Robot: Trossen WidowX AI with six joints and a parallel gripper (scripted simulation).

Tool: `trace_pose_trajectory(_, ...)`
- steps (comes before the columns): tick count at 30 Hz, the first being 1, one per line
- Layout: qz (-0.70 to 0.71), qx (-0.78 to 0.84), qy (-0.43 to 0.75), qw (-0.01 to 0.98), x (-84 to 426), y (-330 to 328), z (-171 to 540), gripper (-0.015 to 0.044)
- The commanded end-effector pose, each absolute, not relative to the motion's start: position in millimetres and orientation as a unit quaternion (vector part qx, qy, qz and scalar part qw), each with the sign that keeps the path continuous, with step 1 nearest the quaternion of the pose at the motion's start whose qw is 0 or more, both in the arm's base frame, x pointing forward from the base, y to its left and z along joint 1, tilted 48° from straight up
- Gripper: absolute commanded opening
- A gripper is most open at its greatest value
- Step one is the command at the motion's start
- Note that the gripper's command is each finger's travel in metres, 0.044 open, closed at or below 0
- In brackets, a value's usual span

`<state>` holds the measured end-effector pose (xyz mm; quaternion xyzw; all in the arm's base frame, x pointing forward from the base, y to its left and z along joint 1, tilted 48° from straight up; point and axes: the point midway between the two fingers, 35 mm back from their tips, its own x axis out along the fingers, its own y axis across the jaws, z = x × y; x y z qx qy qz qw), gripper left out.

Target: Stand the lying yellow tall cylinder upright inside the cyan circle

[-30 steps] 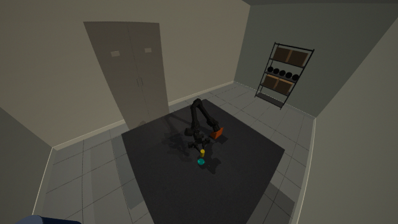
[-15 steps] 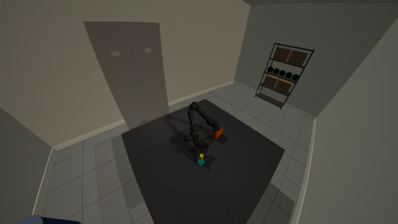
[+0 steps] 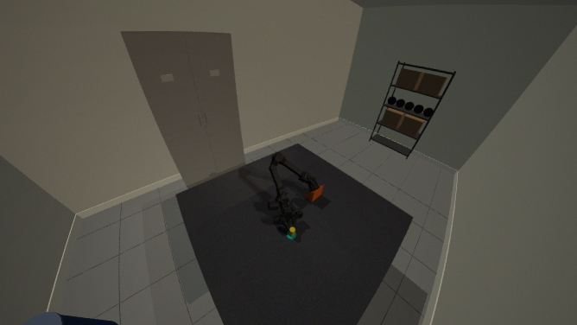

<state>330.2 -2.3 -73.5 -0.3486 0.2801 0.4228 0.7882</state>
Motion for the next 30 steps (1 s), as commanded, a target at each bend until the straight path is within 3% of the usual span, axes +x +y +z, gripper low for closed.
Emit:
trace_pose_trajectory(1, 0.425, -0.351, 0.274, 0.788, 332.1, -1.7, -73.6, 0.0105)
trace_pose_trajectory(7, 0.425, -0.351, 0.274, 0.788, 332.1, -1.7, -73.6, 0.0105)
trace_pose_trajectory(18, 0.425, -0.351, 0.274, 0.788, 332.1, -1.7, -73.6, 0.0394)
trace_pose_trajectory(30, 0.428, -0.351, 0.272, 0.787, 339.3, 33.3, -39.5, 0.0400)
